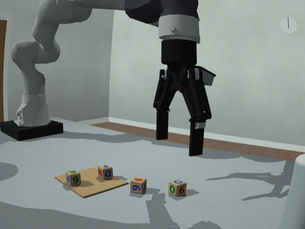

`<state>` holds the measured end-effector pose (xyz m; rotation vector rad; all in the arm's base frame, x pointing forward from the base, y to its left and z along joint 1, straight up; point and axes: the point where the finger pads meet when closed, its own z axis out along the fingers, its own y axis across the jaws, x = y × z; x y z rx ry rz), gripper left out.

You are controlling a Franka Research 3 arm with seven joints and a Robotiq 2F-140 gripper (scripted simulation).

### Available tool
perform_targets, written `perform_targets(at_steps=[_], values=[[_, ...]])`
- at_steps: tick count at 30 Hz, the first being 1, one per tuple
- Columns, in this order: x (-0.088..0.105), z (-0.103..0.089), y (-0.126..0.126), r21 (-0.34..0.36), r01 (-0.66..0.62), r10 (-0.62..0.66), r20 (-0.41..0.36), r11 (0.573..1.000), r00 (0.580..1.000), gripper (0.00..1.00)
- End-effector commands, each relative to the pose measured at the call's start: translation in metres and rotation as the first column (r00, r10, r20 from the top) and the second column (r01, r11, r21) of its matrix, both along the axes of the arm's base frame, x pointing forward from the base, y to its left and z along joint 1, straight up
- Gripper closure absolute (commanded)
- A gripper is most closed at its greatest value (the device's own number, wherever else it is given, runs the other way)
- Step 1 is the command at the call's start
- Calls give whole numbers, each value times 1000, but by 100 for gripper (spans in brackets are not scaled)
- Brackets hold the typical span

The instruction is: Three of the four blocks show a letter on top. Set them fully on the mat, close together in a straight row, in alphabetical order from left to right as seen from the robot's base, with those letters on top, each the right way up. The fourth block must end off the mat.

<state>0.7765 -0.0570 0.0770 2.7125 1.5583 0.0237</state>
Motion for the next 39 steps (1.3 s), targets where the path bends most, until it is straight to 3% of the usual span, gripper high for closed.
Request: perform_targets(at_steps=[1, 6, 7, 39], values=[[2, -1, 2, -2, -137, 137, -22, 991, 990, 0], [5, -2, 4, -1, -172, 172, -22, 985, 985, 0], [5, -2, 4, -1, -172, 172, -22, 985, 985, 54], [5, -2, 4, -1, -172, 172, -22, 985, 985, 54]])
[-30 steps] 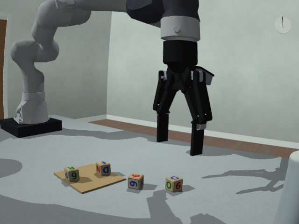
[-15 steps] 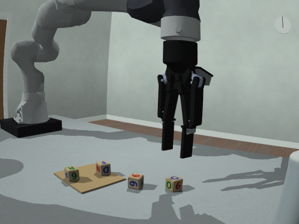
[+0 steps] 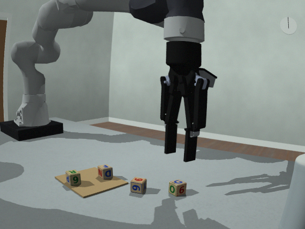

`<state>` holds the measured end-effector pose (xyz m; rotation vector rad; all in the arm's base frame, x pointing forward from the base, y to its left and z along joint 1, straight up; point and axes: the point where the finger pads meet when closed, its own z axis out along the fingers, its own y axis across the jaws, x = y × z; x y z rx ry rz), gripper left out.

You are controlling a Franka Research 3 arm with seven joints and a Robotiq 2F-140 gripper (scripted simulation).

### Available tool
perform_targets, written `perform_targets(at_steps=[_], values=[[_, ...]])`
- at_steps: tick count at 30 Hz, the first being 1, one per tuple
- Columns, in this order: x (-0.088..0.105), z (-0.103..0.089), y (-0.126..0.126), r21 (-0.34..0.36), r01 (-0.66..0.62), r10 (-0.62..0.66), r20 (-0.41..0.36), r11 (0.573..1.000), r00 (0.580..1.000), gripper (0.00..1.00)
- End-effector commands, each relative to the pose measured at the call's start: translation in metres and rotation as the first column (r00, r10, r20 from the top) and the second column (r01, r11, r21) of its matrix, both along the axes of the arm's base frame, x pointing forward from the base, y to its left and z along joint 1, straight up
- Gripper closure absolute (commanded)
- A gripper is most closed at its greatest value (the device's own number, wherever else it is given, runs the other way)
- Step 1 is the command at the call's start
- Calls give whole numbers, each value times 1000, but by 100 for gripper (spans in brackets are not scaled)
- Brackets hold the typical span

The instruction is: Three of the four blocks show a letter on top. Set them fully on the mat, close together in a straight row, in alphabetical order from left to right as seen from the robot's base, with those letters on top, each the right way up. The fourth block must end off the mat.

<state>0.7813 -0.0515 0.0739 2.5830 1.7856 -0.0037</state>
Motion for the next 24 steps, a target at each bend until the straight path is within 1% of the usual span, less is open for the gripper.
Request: perform_targets(at_steps=[1, 13, 24], values=[[0, 1, -1, -2, -6, 6, -1, 1000, 1000, 54], [0, -1, -1, -2, -6, 6, -1, 1000, 1000, 54], [1, -13, -1, -2, -6, 6, -1, 1000, 1000, 54]])
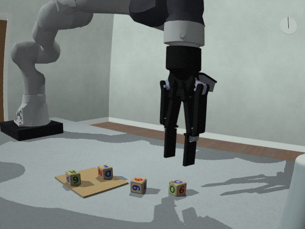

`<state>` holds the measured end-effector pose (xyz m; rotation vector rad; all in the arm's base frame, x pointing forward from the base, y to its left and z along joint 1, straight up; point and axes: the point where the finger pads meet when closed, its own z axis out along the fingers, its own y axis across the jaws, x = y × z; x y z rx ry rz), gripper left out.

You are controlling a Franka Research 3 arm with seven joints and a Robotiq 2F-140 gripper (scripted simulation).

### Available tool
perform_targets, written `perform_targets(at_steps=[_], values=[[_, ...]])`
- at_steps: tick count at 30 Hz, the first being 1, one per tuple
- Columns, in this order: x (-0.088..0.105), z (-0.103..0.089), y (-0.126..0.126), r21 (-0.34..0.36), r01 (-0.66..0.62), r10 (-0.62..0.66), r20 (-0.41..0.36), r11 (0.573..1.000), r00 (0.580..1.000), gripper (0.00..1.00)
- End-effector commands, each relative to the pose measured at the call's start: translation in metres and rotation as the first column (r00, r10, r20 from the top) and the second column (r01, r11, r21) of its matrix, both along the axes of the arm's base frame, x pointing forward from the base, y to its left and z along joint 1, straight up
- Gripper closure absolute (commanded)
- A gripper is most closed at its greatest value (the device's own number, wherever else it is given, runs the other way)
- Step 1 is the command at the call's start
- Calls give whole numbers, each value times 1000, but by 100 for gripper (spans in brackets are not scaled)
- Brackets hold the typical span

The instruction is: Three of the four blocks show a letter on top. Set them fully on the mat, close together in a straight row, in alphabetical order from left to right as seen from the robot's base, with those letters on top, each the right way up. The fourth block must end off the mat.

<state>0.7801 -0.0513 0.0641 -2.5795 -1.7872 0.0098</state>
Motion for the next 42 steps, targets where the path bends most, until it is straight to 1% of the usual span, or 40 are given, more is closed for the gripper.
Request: perform_targets(at_steps=[1, 4, 19, 32, 42], values=[[2, -4, -1, -4, -4, 4, 5, 1000, 1000, 54], [2, -6, -1, -4, -4, 4, 5, 1000, 1000, 54], [3, -29, -1, -4, -4, 4, 5, 1000, 1000, 54], [4, -39, -2, -4, -4, 4, 5, 1000, 1000, 54], [4, -41, -2, -4, -4, 4, 5, 1000, 1000, 54]])
